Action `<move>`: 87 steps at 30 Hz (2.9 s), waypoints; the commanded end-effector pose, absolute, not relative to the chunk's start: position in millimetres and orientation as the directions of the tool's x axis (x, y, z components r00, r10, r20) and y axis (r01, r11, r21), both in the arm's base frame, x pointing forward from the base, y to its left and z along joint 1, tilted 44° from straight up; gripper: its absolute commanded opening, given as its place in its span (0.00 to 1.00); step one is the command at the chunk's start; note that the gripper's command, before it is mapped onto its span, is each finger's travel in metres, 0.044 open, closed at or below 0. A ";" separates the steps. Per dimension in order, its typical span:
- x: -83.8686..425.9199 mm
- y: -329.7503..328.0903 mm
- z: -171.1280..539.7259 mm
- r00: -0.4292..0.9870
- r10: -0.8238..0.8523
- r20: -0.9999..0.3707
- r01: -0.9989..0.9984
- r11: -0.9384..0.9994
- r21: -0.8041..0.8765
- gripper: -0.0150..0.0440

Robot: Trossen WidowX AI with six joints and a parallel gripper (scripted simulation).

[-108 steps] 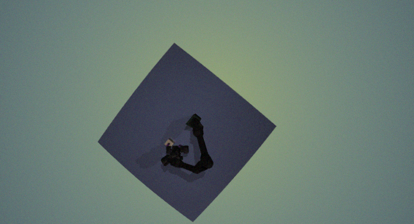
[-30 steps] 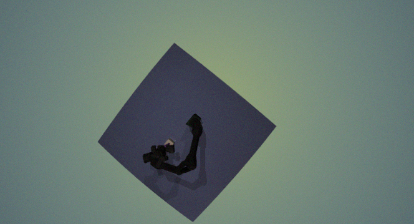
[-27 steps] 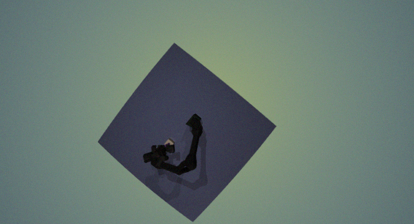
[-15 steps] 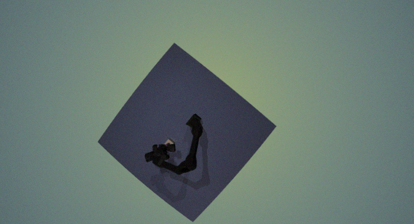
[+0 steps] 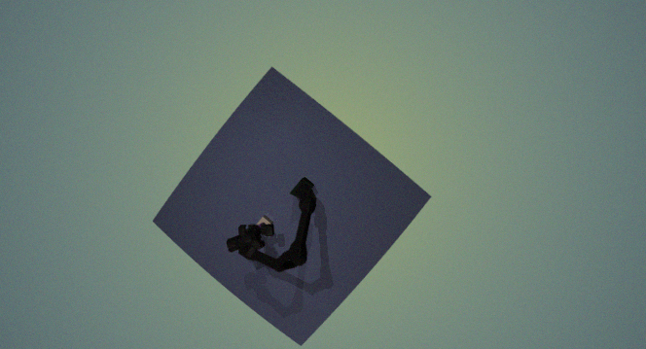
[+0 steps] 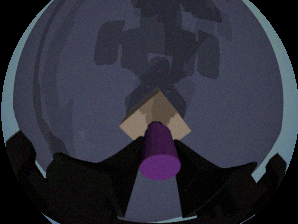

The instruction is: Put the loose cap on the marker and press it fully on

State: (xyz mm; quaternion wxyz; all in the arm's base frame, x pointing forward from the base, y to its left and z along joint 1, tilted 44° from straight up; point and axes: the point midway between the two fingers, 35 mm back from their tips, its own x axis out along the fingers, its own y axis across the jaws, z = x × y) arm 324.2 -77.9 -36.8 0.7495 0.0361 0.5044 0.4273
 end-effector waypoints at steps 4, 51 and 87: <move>323.0 -76.6 -38.1 0.125 0.680 -0.723 -0.600 0.632 0.490 0.25; 314.1 -128.6 16.4 0.124 0.676 -0.727 -0.602 0.633 0.486 1.00; 315.9 -118.8 5.6 0.124 0.678 -0.725 0.091 0.720 0.688 0.25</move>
